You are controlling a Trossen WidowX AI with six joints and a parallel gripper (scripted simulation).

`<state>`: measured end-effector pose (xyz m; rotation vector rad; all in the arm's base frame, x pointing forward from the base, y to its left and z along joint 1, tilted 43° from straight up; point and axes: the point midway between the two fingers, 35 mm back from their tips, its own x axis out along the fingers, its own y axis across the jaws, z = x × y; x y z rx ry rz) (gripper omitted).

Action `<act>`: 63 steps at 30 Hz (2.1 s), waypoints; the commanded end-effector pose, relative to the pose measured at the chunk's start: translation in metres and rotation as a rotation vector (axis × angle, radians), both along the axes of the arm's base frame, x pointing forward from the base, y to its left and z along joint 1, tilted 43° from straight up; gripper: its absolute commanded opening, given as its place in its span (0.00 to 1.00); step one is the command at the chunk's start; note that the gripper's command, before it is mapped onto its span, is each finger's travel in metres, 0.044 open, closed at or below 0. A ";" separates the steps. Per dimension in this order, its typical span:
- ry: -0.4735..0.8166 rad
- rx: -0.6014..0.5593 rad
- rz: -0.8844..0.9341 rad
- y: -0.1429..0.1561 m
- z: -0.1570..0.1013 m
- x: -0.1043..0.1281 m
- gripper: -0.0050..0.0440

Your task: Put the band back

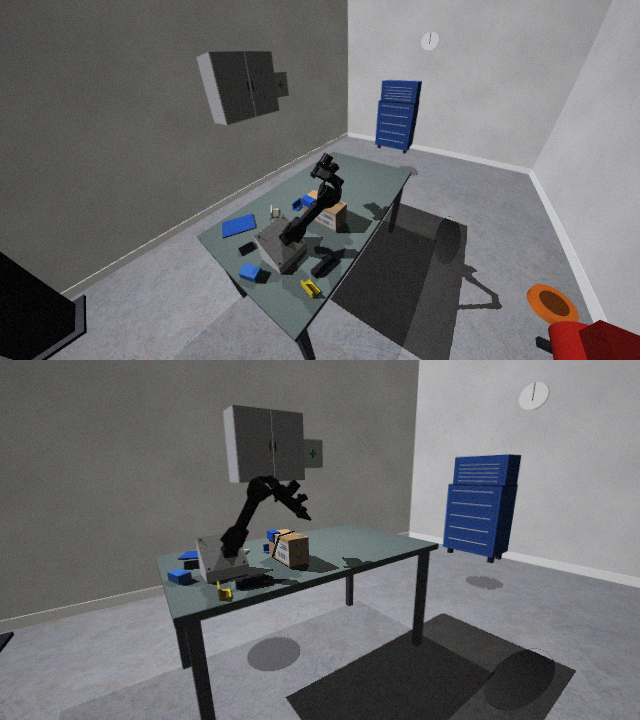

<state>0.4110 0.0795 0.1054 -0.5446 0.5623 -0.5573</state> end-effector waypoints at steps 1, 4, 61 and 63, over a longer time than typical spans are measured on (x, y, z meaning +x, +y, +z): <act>0.098 0.000 0.021 0.004 -0.006 -0.004 0.34; 0.169 -0.008 0.039 0.006 -0.012 -0.009 0.34; 1.167 -0.110 0.014 -0.026 -0.022 -0.154 0.34; 1.167 -0.110 0.014 -0.027 -0.023 -0.154 0.34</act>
